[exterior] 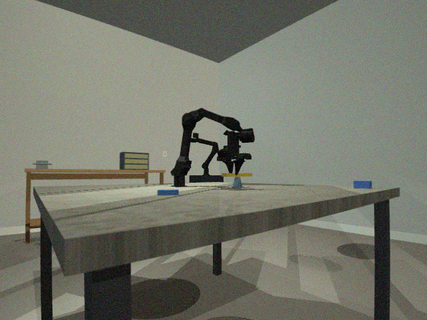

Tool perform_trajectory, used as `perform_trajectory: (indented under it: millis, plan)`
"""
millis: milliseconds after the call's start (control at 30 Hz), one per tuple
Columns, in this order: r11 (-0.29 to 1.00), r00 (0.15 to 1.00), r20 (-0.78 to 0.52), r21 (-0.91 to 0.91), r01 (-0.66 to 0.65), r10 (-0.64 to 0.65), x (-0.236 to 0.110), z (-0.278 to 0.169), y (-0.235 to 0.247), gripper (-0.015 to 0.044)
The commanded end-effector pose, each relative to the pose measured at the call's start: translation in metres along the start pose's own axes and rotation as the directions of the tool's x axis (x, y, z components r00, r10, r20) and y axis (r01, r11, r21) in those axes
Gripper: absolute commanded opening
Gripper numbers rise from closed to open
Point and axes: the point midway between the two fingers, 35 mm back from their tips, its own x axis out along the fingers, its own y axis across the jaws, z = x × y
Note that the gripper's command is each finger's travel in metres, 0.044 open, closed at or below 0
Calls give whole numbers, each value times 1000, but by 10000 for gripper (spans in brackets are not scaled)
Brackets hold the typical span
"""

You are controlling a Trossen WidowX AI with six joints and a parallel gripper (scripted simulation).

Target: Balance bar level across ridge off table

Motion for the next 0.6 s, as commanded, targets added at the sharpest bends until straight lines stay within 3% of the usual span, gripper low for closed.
perform_trajectory:
  millis: [0, 567]
  plan:
    - [1000, 1000, 0, 0, 0, 0, 0, 0, 0, 171]
    - [1000, 1000, 0, 0, 0, 0, 0, 0, 0, 185]
